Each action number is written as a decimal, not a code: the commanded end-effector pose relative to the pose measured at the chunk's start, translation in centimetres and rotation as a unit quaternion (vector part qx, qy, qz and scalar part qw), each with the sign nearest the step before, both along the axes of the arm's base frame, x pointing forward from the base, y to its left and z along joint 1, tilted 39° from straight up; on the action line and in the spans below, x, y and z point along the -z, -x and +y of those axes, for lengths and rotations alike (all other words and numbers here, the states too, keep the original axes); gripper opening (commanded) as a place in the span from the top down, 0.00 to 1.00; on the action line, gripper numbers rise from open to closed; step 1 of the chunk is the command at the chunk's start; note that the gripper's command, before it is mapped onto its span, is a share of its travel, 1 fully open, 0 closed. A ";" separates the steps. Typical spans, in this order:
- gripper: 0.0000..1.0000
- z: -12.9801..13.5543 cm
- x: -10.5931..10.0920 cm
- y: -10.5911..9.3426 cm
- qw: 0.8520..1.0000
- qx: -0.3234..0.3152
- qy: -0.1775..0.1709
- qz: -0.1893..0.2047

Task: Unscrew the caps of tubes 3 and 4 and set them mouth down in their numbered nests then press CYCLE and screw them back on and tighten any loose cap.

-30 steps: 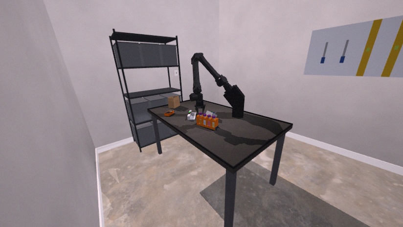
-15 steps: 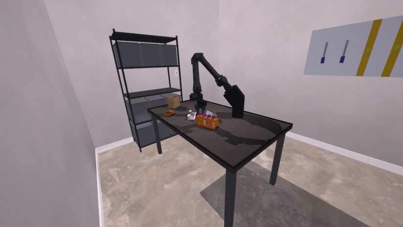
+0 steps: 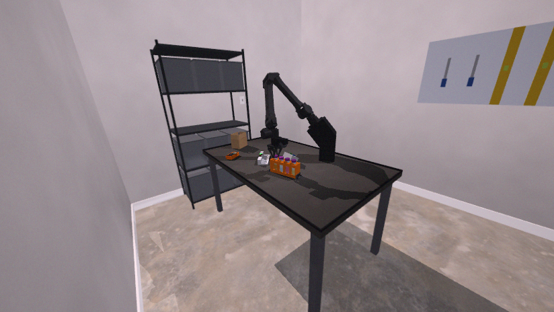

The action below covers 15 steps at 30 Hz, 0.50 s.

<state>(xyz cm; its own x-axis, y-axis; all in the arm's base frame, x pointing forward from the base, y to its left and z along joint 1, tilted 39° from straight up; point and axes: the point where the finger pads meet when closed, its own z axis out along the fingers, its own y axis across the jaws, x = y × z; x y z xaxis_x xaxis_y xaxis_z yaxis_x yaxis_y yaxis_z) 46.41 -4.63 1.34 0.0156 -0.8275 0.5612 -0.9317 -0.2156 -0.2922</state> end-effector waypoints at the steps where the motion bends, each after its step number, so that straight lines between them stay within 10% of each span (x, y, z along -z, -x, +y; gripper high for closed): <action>1: 0.51 0.2 0.3 0.5 1.000 -0.018 0.008 0.018; 2: 1.00 0.2 -0.3 -0.3 1.000 -0.013 0.005 0.003; 15: 1.00 0.2 0.3 0.5 1.000 0.010 -0.006 -0.001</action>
<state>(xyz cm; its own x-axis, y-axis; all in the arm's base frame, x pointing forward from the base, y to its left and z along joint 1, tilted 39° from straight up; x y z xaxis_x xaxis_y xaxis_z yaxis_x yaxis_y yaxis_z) 46.39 -4.65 1.33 0.0268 -0.8243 0.5655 -0.9317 -0.2256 -0.2848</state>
